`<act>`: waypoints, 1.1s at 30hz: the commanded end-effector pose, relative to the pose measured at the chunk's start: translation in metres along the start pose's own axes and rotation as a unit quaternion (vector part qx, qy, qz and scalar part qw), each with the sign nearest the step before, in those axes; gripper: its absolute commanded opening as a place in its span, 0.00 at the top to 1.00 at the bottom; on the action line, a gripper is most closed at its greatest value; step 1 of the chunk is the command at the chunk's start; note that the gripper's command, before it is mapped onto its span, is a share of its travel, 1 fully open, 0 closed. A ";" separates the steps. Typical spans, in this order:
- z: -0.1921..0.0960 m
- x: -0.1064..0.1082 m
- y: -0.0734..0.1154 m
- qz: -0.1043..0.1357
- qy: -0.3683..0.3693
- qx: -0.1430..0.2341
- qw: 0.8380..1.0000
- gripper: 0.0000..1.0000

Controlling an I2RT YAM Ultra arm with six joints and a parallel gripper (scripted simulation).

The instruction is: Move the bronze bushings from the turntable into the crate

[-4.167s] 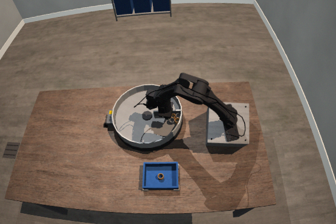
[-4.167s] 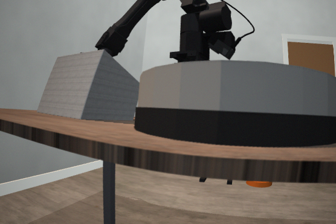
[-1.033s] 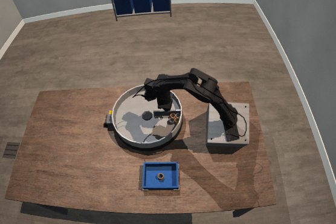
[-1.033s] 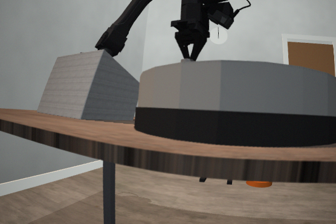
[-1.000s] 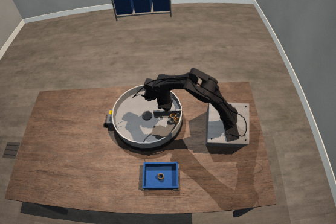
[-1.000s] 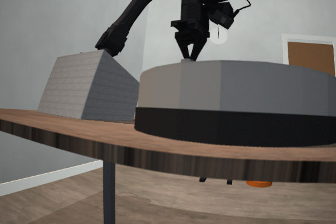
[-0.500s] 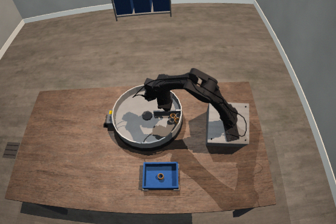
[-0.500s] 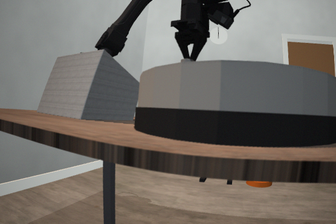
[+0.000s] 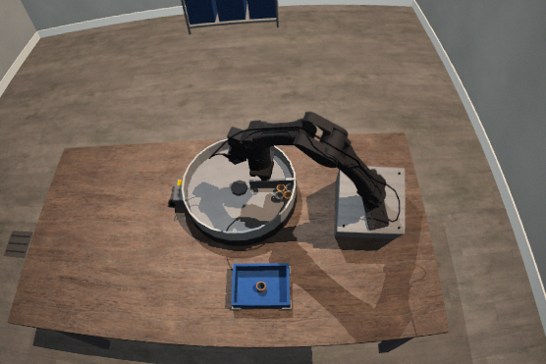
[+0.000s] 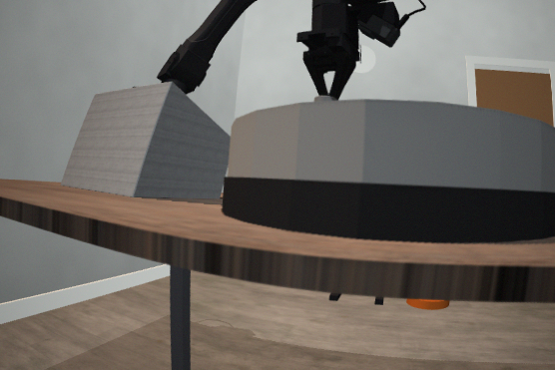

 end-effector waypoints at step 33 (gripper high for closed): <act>0.104 0.007 0.002 0.003 -0.008 0.002 1.000 1.00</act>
Point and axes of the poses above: the point where the finger pads meet when closed, its own y axis back along the fingers, its own x axis across the jaws, z = x × y, the point moved 1 cm from there along y, back along the fingers, and after that the axes turned 1 degree about -y, right-handed, at the moved point
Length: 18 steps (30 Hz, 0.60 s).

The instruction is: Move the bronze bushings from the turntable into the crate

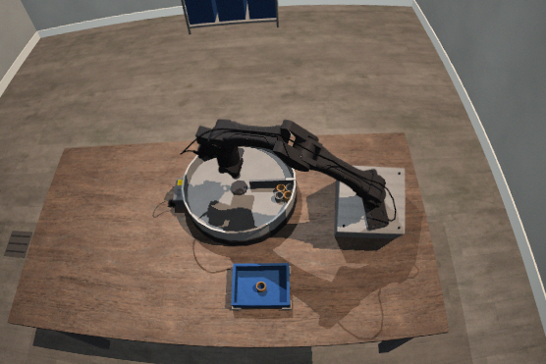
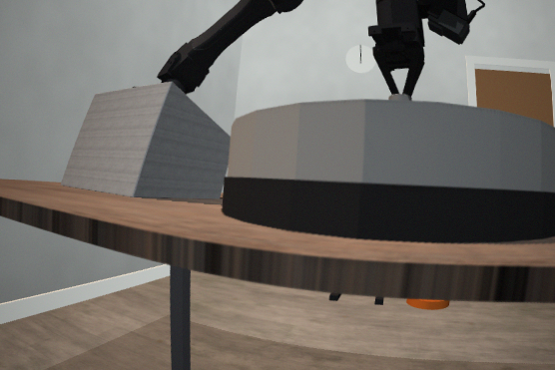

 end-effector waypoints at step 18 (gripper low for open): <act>0.003 0.001 0.004 0.005 -0.009 0.011 1.000 1.00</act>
Point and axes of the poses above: the point where the finger pads meet when closed, its own y axis back along the fingers, its own x axis across the jaws, z = x × y, the point moved 1 cm from there along y, back along the fingers, and after that the axes turned 1 degree about -y, right-handed, at the moved point
